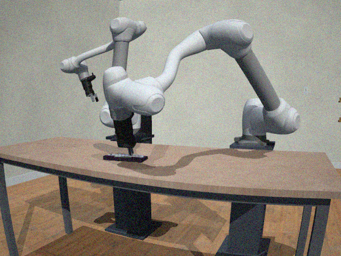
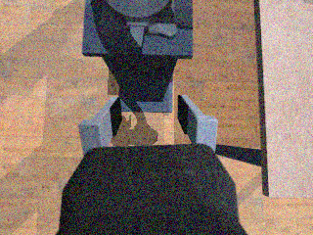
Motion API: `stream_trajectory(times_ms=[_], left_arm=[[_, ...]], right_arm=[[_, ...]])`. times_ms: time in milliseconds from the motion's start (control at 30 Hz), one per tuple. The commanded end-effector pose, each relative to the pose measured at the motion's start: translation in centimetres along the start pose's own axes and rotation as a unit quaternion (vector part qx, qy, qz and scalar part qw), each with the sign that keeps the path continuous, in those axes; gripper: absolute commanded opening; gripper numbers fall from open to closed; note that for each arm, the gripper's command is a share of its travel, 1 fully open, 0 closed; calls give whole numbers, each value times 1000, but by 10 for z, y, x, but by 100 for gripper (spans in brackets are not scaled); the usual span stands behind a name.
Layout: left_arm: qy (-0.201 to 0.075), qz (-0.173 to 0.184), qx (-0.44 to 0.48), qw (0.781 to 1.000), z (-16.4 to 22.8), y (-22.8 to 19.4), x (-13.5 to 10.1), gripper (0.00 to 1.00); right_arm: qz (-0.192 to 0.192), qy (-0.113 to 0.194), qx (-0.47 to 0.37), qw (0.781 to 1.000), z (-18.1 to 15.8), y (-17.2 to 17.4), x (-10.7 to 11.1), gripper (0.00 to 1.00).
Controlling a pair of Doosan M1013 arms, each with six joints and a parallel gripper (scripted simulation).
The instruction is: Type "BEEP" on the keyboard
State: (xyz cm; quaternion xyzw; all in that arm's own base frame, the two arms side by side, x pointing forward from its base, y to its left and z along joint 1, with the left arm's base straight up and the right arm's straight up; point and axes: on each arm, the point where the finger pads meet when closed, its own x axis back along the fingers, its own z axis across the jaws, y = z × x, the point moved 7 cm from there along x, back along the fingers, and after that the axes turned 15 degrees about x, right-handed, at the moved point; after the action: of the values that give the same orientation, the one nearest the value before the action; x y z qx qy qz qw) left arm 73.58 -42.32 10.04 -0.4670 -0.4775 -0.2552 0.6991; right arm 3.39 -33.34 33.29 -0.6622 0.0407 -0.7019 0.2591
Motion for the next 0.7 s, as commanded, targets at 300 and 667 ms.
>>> stream_trajectory(times_ms=[300,667], left_arm=[[1,-2,-1,1000,1,3,-4,0],[1,-3,0,1000,2,-1,7,0]], right_arm=[[1,5,2,1000,2,-2,-1,100],[1,5,2,1000,2,-2,-1,100]])
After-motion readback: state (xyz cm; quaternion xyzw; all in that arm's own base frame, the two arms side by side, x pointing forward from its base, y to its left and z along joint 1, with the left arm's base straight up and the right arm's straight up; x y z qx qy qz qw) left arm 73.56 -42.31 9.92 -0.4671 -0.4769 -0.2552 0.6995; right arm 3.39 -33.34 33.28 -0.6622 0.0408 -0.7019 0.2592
